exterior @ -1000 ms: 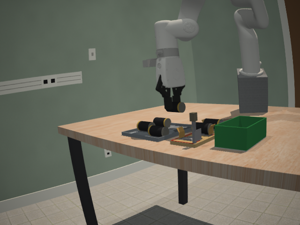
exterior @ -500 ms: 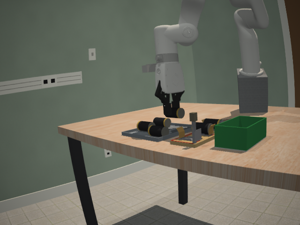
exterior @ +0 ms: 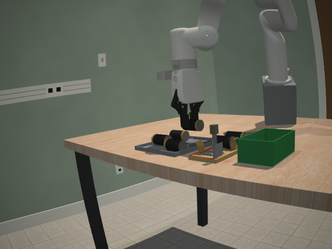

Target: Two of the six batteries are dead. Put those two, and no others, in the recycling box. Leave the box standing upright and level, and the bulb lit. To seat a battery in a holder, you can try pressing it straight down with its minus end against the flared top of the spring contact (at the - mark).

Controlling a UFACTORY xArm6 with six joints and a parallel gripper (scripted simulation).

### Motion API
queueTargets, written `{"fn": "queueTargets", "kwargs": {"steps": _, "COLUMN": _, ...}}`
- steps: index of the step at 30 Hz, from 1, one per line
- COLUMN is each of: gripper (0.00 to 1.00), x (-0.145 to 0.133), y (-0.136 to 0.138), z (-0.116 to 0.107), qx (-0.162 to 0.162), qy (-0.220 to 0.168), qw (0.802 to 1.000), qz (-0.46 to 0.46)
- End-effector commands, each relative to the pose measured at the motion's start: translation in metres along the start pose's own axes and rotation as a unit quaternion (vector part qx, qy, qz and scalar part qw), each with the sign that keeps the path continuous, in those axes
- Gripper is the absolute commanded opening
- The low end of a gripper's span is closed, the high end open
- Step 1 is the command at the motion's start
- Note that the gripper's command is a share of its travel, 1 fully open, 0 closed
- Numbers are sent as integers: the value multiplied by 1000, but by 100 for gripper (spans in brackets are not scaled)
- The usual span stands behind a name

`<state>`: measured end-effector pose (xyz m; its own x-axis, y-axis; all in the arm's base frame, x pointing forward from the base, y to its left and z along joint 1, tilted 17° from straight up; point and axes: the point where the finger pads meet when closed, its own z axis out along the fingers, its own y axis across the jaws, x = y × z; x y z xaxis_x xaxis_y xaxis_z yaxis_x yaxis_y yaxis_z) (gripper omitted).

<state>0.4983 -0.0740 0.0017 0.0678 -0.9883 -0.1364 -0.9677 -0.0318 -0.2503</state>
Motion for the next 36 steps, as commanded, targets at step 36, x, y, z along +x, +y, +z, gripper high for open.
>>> {"fn": "queueTargets", "kwargs": {"steps": 36, "gripper": 51, "x": 0, "y": -2, "z": 44, "qx": 2, "qy": 1, "qw": 1000, "qz": 0}}
